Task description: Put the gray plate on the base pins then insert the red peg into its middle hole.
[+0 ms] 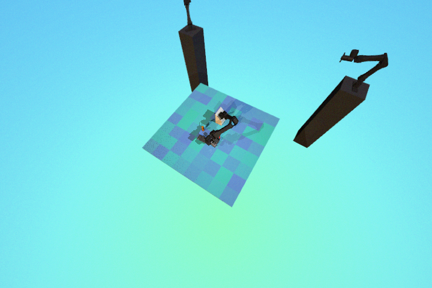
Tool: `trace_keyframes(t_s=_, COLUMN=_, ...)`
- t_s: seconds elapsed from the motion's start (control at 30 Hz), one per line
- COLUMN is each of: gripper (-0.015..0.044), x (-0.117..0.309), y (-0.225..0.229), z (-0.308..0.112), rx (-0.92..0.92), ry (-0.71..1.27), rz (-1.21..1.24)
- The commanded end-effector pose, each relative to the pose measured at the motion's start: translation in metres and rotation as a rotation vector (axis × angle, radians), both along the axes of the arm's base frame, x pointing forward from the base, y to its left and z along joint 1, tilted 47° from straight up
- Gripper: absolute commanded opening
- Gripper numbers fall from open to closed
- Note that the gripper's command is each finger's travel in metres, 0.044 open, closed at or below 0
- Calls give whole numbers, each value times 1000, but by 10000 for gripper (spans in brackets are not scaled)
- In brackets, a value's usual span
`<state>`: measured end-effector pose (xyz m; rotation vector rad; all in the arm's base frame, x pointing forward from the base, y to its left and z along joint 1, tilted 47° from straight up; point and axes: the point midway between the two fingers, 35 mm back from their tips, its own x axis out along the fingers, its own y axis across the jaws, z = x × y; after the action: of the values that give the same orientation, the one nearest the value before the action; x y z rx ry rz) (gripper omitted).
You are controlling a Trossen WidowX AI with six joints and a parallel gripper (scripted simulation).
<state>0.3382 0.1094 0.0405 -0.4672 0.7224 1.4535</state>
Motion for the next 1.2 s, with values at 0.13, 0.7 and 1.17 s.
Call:
trace_keyframes(t_s=0.13, gripper=440, x=-1, y=9, z=-10, rx=3, ry=11, rz=-4)
trace_keyframes(t_s=0.7, gripper=440, x=-2, y=29, z=-29, rx=4, ry=11, rz=-4)
trace_keyframes(t_s=1.17, gripper=414, x=-4, y=43, z=-41, rx=6, ry=11, rz=-4)
